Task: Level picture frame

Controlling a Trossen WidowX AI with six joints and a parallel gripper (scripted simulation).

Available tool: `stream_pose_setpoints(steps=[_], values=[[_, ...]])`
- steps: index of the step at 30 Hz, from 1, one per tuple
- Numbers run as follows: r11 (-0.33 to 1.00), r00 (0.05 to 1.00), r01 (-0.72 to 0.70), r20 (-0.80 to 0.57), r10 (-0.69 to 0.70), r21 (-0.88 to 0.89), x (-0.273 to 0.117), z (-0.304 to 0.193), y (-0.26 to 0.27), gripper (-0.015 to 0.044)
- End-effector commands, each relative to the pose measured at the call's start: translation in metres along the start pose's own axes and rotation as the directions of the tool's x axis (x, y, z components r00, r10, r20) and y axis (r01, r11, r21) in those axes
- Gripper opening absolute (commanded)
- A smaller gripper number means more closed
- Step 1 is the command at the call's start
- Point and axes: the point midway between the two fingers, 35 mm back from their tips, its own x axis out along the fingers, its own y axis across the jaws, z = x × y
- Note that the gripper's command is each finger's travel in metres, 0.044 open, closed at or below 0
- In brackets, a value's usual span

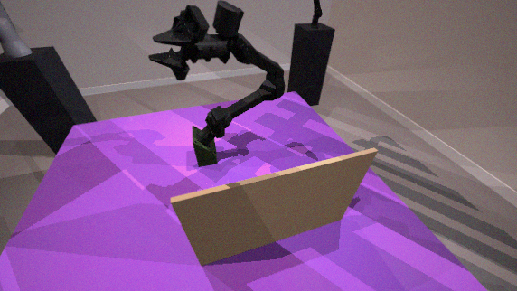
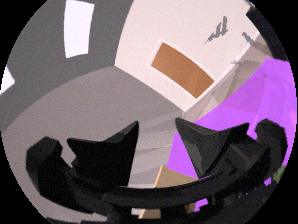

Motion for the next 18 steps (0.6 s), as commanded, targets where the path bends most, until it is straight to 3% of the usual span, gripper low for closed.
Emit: stream_pose_setpoints(steps=[1,9,18], values=[[0.978,0.980,-0.113,-0.142,0.139,0.174,-0.034,-0.049,0.000,0.0260],[0.867,0.828,-0.126,-0.431,0.360,0.481,-0.101,-0.132,-0.023,0.0260],[0.776,0.515,0.154,-0.720,0.466,0.612,-0.159,-0.202,-0.080,0.0260]])
